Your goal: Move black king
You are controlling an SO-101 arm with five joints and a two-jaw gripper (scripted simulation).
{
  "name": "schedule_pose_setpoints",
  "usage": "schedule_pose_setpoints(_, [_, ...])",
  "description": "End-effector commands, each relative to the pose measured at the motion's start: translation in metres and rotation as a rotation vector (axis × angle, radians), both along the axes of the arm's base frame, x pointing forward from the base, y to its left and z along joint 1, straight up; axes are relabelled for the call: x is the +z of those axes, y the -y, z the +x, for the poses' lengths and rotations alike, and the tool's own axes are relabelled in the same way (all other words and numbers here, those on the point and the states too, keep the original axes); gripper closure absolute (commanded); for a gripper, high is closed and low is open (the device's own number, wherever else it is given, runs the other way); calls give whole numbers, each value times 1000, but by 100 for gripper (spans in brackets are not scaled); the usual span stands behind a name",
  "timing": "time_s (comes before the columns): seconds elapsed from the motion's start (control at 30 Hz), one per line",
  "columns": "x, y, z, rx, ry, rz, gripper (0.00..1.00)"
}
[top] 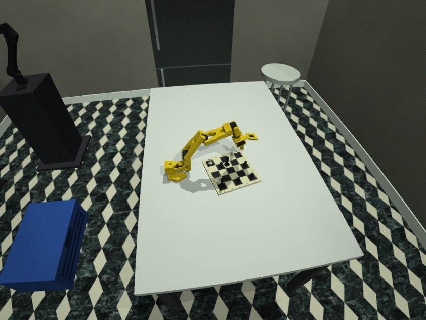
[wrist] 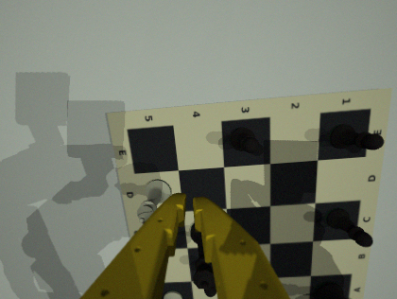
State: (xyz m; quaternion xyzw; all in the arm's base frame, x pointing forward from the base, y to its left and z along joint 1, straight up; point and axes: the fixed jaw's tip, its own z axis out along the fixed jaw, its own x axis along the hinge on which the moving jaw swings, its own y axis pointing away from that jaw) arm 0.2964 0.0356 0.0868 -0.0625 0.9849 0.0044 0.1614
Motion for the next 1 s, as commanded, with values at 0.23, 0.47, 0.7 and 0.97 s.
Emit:
schedule_pose_setpoints(0.23, [-37,-2,0,0,-29,1,100])
schedule_pose_setpoints(0.47, [-54,-2,1,0,-29,1,100])
schedule_pose_setpoints(0.7, [-58,-2,1,0,-29,1,100])
schedule_pose_setpoints(0.97, [-57,-2,0,0,-29,0,100])
